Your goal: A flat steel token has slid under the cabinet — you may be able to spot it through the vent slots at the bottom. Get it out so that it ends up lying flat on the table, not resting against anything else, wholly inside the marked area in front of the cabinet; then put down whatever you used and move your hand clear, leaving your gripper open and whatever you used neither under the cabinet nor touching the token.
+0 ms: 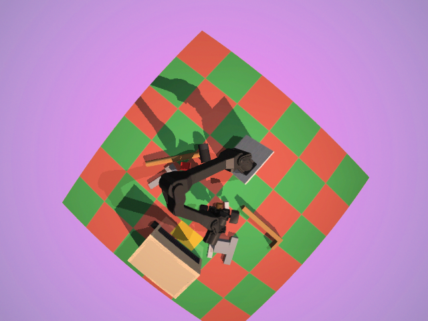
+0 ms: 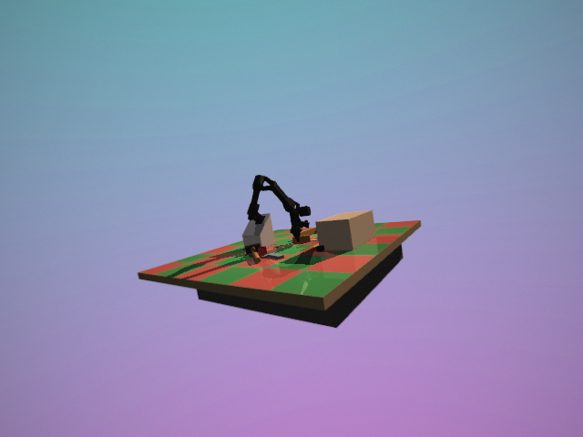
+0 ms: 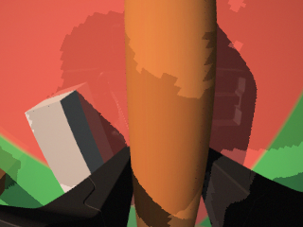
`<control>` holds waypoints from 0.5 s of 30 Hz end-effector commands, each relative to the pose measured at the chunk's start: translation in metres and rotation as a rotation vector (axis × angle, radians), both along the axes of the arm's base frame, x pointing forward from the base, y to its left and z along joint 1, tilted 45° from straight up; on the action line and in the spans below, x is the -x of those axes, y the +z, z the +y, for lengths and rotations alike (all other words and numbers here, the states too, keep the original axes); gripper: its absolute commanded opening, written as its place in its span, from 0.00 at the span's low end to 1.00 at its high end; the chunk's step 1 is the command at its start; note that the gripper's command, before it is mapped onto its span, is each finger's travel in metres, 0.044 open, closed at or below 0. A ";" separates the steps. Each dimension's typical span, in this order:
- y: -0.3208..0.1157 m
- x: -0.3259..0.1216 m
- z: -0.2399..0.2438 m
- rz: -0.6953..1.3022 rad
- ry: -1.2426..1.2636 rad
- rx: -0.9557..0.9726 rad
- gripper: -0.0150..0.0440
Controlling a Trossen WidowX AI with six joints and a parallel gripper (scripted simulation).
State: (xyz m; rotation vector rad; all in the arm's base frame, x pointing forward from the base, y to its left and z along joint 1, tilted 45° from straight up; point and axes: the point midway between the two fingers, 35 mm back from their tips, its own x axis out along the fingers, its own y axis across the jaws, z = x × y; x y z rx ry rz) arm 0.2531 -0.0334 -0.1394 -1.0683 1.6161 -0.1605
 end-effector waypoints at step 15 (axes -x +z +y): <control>0.000 0.000 0.000 -0.001 -0.002 0.000 0.48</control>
